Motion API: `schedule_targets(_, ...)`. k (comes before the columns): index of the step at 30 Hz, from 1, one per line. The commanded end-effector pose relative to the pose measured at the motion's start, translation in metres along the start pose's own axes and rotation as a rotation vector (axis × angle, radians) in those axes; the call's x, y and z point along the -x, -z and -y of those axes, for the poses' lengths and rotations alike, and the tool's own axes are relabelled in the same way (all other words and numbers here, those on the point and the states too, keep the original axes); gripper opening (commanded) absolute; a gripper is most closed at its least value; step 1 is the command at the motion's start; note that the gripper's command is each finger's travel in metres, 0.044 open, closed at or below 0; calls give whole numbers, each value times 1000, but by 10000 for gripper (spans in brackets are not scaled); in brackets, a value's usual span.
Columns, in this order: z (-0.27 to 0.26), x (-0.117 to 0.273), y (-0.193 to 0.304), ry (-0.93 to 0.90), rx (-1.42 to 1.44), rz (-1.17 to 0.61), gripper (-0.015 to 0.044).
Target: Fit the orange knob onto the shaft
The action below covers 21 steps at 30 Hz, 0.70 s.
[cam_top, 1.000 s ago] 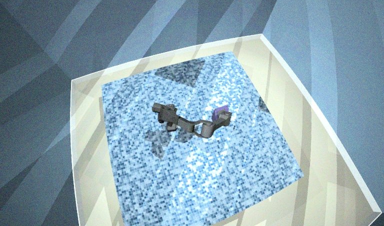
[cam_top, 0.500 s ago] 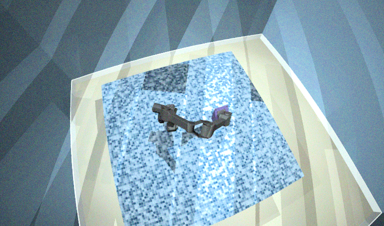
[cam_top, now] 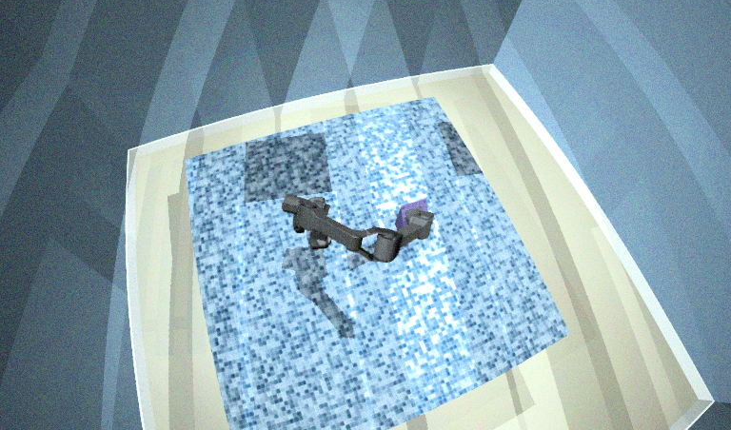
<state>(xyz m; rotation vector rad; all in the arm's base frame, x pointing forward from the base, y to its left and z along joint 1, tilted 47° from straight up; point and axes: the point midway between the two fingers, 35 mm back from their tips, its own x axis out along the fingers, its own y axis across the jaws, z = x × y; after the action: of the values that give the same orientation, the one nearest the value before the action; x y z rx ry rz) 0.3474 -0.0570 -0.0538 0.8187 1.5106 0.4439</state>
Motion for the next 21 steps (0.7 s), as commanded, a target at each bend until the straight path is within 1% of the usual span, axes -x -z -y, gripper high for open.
schedule_targets(1,-1,4,0,-1,-1,1,0)
schedule_targets(4,-1,4,0,-1,-27,1,0)
schedule_targets(10,1,2,1,-1,-211,1,0)
schedule_targets(21,0,-1,0,-1,-211,1,0)
